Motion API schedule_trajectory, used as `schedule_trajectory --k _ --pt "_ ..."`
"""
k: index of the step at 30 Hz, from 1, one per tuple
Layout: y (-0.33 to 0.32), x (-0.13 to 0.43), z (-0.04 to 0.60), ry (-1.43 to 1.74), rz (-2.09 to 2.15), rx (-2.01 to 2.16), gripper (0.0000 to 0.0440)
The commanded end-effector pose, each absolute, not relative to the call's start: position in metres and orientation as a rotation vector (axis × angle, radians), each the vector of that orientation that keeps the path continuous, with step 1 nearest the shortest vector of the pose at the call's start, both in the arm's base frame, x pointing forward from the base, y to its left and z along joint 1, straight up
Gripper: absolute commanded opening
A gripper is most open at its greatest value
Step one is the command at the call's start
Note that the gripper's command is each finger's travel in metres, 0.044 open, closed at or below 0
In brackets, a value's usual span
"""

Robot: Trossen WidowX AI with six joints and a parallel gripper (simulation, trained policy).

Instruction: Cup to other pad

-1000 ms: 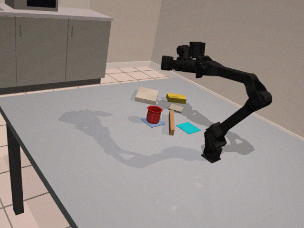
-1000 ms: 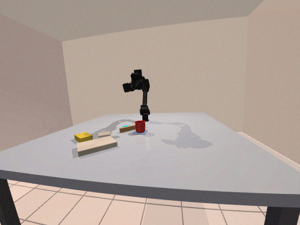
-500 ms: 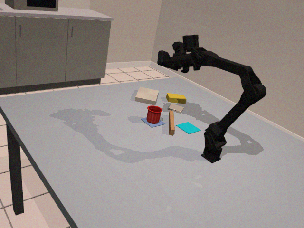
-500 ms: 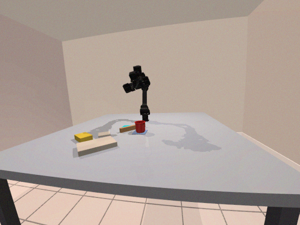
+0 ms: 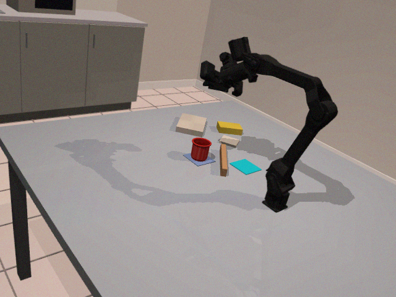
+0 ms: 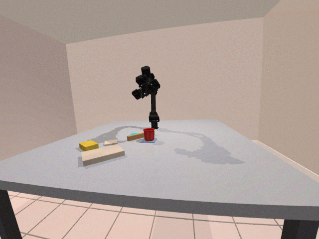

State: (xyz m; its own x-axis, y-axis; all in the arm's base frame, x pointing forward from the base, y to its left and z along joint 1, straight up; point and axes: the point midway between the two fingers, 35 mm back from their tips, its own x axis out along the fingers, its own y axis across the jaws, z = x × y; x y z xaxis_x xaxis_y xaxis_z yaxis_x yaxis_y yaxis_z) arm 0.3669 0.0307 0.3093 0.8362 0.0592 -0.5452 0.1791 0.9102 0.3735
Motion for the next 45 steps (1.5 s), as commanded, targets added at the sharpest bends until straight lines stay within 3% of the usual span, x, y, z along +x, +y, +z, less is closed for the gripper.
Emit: schedule_trajectory --k 1,45 --pt "0.034 0.369 0.310 0.619 -0.079 0.472 0.0120" --pt "0.036 0.362 0.229 1.190 -0.452 0.646 0.0138"
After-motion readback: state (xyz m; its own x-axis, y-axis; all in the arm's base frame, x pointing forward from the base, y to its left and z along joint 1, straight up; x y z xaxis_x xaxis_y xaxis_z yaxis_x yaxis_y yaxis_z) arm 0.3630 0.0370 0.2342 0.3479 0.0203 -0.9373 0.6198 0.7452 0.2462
